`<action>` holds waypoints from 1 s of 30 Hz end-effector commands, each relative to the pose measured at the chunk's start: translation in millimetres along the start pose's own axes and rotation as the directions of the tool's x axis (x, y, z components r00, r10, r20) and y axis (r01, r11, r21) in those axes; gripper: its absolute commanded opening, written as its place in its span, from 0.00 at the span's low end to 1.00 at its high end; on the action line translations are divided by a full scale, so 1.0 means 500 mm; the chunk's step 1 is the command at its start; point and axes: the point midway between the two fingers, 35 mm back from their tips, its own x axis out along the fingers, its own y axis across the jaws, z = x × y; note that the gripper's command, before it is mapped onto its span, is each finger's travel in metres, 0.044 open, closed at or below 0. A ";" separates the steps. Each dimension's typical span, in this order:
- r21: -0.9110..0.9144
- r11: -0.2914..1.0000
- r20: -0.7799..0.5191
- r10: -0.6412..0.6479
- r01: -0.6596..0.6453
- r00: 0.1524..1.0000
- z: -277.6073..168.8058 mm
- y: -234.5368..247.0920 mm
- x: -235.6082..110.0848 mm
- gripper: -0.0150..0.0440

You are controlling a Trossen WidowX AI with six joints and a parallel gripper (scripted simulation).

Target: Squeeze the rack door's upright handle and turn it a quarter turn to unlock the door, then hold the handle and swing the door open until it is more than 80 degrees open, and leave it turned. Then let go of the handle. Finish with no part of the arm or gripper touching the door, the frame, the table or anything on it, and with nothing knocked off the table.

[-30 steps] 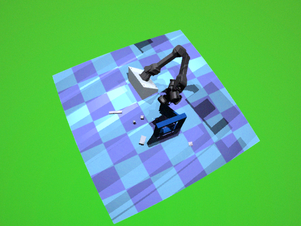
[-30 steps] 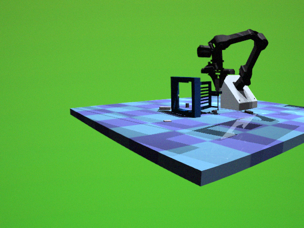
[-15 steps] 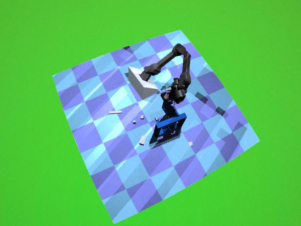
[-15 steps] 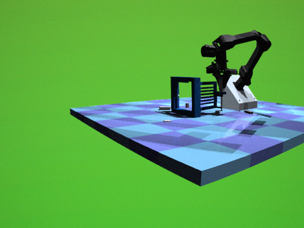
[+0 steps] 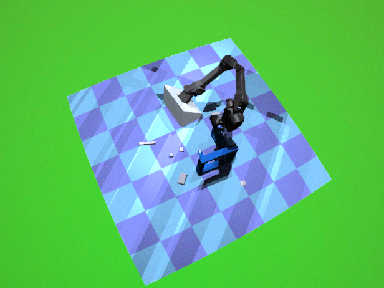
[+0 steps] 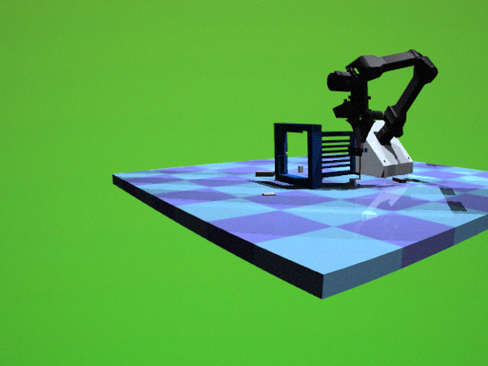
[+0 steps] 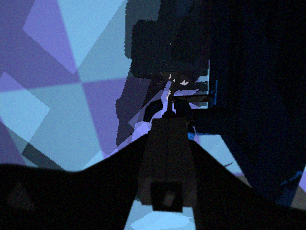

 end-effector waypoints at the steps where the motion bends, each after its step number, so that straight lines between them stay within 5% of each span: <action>1: 0.027 1.000 0.002 0.004 -0.004 1.000 0.001 0.009 -0.001 0.29; 11: 0.027 1.000 0.002 0.004 -0.004 1.000 0.001 0.009 -0.001 0.29; 21: 0.027 1.000 0.002 0.004 -0.004 1.000 0.001 0.009 -0.001 0.73; 30: 0.027 1.000 0.003 0.002 -0.002 1.000 0.004 0.008 -0.019 0.75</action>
